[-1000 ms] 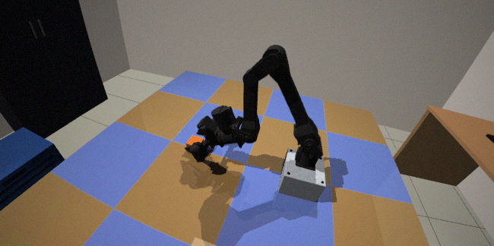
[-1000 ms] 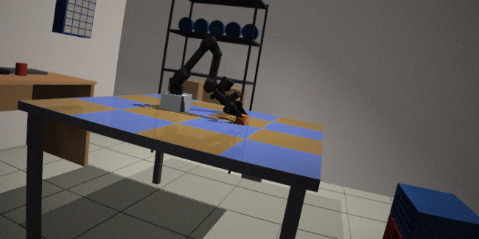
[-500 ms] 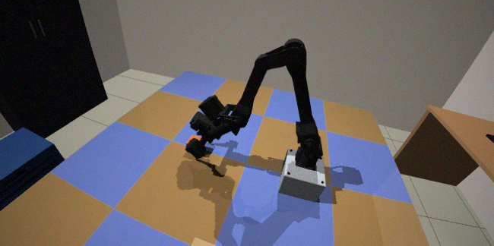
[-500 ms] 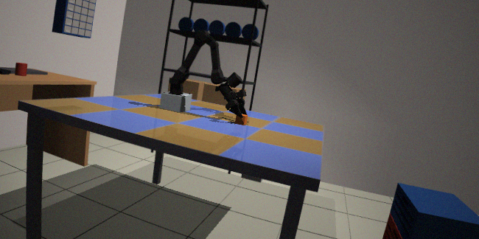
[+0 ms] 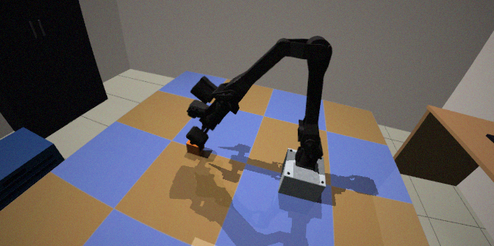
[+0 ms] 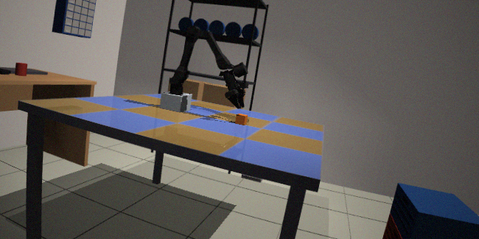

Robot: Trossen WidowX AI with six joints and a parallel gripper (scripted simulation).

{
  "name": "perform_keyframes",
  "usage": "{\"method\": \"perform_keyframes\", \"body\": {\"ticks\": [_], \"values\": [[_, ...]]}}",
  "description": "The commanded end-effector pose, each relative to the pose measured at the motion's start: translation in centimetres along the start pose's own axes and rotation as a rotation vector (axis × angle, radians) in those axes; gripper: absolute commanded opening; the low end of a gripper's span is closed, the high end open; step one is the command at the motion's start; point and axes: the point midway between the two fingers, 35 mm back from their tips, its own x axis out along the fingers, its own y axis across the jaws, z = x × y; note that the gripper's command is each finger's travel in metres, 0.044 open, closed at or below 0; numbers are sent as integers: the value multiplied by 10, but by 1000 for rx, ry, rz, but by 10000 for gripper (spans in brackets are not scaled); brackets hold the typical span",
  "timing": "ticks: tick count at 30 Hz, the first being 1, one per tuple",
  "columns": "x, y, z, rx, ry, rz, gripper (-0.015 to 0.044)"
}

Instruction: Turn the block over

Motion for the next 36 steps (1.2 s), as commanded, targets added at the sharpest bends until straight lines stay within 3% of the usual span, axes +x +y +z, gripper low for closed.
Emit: {"method": "perform_keyframes", "body": {"ticks": [1,5,22,29,36], "values": [[-16,-1,6,7,29,-9,440],[-15,-1,8,7,48,-8,440],[-17,-3,46,9,538,-6,440],[-17,-1,48,9,543,-6,440],[13,-1,30,9,543,-6,440]]}}
